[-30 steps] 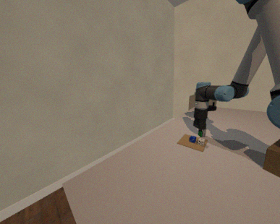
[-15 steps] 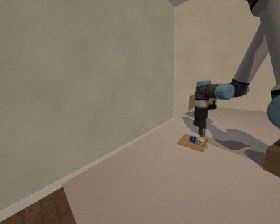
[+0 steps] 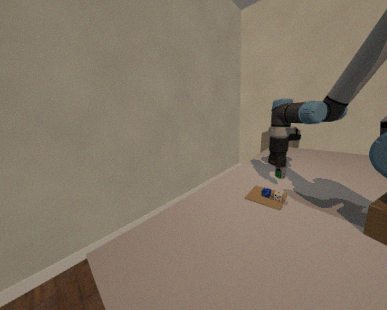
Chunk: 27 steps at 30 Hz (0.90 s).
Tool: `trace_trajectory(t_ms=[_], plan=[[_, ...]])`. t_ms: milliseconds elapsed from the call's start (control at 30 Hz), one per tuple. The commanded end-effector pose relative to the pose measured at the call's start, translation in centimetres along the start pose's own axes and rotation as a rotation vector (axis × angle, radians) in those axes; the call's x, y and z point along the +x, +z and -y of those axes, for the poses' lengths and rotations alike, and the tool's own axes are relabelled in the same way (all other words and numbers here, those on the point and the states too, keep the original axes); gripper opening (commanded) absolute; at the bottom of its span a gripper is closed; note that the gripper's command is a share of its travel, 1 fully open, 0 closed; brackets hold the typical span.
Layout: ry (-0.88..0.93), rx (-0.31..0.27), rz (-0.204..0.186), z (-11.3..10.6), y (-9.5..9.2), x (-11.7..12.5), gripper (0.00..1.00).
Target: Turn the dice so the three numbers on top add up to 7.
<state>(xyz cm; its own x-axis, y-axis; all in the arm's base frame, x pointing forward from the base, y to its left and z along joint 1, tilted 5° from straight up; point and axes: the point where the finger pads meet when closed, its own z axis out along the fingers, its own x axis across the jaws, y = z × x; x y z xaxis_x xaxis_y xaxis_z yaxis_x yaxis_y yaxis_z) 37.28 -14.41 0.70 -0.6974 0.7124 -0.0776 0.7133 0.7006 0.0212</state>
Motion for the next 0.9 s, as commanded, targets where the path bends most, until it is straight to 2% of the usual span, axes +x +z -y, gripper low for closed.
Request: trace_trajectory(t_ms=[0,167,333,867], plan=[[0.0,0.0,-0.001,0.0,-2.3,0.0,0.57],[0.0,0.0,-0.001,0.0,-3.8,0.0,0.57],[0.0,0.0,-0.001,0.0,-4.2,0.0,0.57],[0.004,0.0,-0.001,0.0,-4.3,0.0,0.57]])
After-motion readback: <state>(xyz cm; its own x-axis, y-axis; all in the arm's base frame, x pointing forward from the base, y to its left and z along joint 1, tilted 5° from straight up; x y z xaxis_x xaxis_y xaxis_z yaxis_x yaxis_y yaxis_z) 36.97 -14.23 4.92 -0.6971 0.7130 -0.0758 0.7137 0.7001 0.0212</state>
